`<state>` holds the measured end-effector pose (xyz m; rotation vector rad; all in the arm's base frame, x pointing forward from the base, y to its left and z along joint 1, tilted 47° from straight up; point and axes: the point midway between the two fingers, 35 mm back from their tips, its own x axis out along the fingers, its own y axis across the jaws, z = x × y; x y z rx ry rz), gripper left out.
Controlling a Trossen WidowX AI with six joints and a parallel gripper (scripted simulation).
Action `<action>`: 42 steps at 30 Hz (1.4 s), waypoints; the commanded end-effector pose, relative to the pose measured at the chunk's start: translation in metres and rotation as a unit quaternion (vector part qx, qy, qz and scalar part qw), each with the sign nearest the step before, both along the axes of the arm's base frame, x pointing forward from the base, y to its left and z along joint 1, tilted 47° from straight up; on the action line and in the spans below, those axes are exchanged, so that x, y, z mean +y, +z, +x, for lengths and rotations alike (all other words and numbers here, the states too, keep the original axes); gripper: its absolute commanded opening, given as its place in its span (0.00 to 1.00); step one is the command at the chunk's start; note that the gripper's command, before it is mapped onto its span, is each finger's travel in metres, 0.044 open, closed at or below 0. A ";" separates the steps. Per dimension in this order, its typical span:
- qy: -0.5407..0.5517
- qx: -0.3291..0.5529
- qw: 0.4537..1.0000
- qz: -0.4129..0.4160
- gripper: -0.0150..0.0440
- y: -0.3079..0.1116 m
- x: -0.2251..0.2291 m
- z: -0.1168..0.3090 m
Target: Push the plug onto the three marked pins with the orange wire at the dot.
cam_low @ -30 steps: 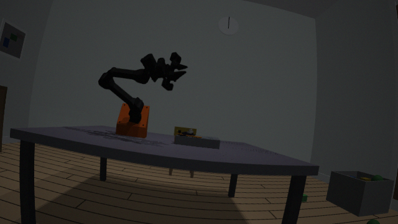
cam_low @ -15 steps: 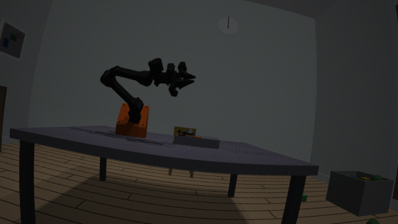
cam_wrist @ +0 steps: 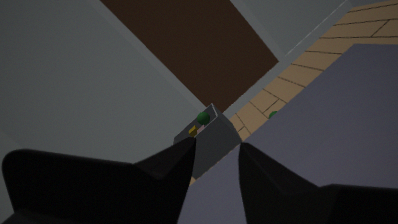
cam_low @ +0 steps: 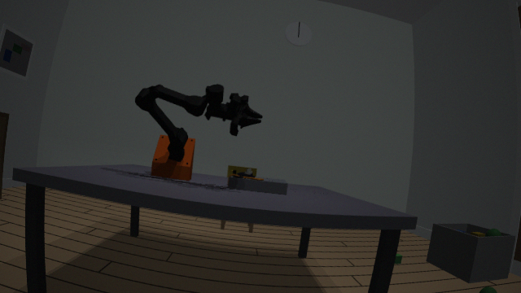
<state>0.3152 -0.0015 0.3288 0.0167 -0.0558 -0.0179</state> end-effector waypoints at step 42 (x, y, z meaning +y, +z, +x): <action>-0.125 0.559 0.770 -0.283 0.45 -0.190 -0.023 0.014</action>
